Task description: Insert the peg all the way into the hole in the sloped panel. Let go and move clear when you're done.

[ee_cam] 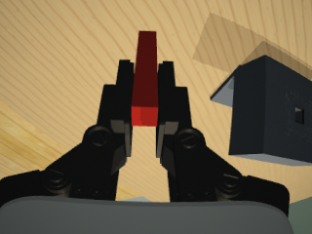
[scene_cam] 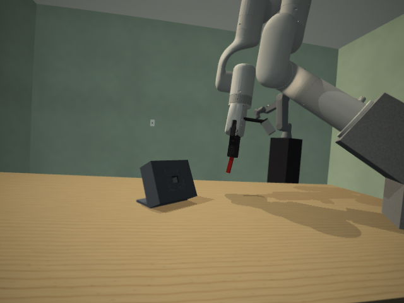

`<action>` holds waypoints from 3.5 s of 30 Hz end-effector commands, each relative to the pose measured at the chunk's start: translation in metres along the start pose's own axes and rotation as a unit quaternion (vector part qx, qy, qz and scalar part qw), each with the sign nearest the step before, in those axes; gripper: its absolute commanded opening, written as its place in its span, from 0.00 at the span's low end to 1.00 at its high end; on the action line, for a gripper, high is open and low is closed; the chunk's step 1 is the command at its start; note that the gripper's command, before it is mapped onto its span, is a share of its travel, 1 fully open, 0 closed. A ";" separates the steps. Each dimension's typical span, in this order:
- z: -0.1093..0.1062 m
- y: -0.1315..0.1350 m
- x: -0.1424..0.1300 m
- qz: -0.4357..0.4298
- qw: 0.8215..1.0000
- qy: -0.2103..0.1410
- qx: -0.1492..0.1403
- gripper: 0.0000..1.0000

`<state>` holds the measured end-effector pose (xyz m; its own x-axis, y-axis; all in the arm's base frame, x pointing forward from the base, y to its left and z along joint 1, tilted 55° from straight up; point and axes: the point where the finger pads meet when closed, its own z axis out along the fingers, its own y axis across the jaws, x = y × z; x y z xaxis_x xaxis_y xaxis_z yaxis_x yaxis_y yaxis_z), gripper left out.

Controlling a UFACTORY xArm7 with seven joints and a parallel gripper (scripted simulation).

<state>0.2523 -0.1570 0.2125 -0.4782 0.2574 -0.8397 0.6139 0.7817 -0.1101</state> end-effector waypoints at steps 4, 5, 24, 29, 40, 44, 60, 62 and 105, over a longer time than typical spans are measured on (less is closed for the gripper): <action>0.009 0.000 -0.010 0.001 1.000 -0.012 0.012 0.00; 0.009 0.000 -0.012 0.001 1.000 -0.016 0.014 0.00; 0.015 0.005 -0.055 0.002 0.996 -0.076 0.050 0.00; 0.016 0.008 -0.068 0.003 0.994 -0.094 0.059 0.00; 0.017 0.016 -0.089 0.004 0.989 -0.127 0.072 0.00; 0.017 0.020 -0.098 0.004 0.987 -0.141 0.077 0.00; 0.016 0.039 -0.126 0.008 0.978 -0.190 0.089 0.00; 0.016 0.043 -0.130 0.008 0.976 -0.197 0.090 0.00; 0.010 0.119 -0.174 0.026 0.945 -0.314 0.088 0.00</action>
<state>0.4101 -0.1195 0.3380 -0.0269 -0.1300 -0.9911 0.7477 0.6554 -0.1063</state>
